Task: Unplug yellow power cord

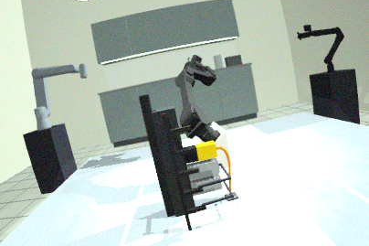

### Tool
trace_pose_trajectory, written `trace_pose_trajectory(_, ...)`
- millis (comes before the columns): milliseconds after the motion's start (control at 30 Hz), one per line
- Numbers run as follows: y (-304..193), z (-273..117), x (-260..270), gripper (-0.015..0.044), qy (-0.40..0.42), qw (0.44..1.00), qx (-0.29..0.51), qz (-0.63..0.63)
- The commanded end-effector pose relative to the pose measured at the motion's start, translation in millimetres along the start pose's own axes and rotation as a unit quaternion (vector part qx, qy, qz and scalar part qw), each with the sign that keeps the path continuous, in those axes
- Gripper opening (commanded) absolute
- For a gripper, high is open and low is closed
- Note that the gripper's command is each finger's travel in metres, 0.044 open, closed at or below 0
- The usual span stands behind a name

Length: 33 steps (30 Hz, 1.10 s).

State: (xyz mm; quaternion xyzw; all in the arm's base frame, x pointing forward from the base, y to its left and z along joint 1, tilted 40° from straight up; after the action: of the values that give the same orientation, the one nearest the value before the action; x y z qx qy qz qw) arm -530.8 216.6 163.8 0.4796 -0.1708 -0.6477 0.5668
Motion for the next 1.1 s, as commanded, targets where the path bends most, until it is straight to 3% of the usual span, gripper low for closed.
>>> trace_pose_trajectory(0, -0.3, -1.5, -1.7, 0.0374, -0.002, 1.000, 0.002, -0.001)
trace_pose_trajectory(267, -4.5, -63.5, -74.0, 0.0164, -0.099, 0.989, 0.110, -0.024)
trace_pose_trajectory(667, 15.5, -194.6, -174.3, 0.0160, -0.272, 0.910, 0.311, -0.023)
trace_pose_trajectory(1067, 70.5, -351.7, -219.7, 0.0160, -0.425, 0.757, 0.496, -0.001)
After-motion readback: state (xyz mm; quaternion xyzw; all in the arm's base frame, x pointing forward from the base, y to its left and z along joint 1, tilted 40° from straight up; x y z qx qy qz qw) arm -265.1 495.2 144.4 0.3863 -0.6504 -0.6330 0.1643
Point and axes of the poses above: the point midway between the two fingers, 35 mm back from their tips, its own z axis out along the fingers, its own x axis across the jaws, y = z × x, the point moved 10 cm from there along -z, back along the fingers, and after that the axes turned 5 degrees about -z, right-handed, at the moved point
